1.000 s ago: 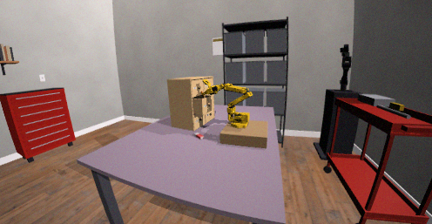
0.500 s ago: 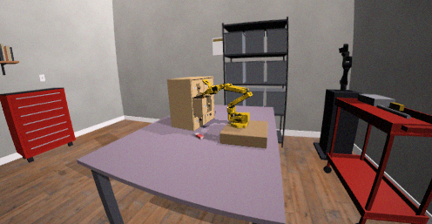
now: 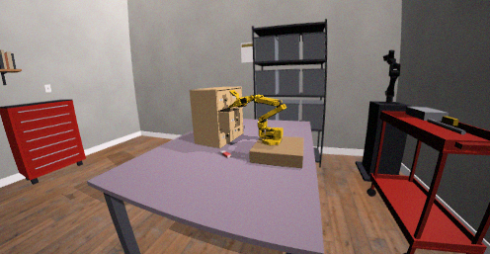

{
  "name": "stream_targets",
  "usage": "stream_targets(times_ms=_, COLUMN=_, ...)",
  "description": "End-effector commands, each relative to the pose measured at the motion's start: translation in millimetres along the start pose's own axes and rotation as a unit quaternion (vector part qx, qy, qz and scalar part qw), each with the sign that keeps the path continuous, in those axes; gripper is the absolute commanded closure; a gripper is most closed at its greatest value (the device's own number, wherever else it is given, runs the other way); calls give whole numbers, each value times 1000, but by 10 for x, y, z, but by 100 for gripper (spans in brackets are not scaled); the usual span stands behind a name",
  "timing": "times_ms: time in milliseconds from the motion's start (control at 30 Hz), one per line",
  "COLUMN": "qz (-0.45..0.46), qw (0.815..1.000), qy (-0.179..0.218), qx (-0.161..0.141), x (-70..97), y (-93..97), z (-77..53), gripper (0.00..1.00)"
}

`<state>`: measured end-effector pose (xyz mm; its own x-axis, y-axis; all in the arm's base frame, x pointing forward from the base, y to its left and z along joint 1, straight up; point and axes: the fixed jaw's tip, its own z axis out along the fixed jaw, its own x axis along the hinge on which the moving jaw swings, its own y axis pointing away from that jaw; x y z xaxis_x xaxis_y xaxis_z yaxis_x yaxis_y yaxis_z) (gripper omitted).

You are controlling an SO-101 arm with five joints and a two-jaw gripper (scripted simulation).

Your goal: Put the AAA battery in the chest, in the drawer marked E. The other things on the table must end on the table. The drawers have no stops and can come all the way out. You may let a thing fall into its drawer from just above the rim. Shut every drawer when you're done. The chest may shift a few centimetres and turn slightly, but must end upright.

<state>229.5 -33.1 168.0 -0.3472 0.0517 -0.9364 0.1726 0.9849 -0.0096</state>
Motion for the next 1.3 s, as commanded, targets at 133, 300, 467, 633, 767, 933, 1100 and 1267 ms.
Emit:
stream_targets(times_ms=133, qz=3, qw=1000, qy=-5, qx=-2, x=5, y=10, z=-5, gripper=83)
stream_targets(times_ms=300, qz=3, qw=1000, qy=-5, qx=-2, x=5, y=10, z=-5, gripper=81)
stream_targets(times_ms=467, qz=3, qw=1000, qy=-5, qx=-2, x=5, y=10, z=-5, gripper=78)
stream_targets(times_ms=633, qz=3, qw=1000, qy=-5, qx=-2, x=-21, y=9, z=-14, gripper=77)
stream_targets(times_ms=767, qz=2, qw=1000, qy=-5, qx=-2, x=-74, y=9, z=-33, gripper=77)
stream_targets(times_ms=933, qz=0, qw=1000, qy=-4, qx=-2, x=-139, y=8, z=-57, gripper=77)
stream_targets(times_ms=1100, qz=0, qw=1000, qy=-4, qx=-2, x=-182, y=7, z=-75, gripper=77)
stream_targets(times_ms=1267, qz=0, qw=1000, qy=-4, qx=-2, x=-182, y=7, z=-75, gripper=77)
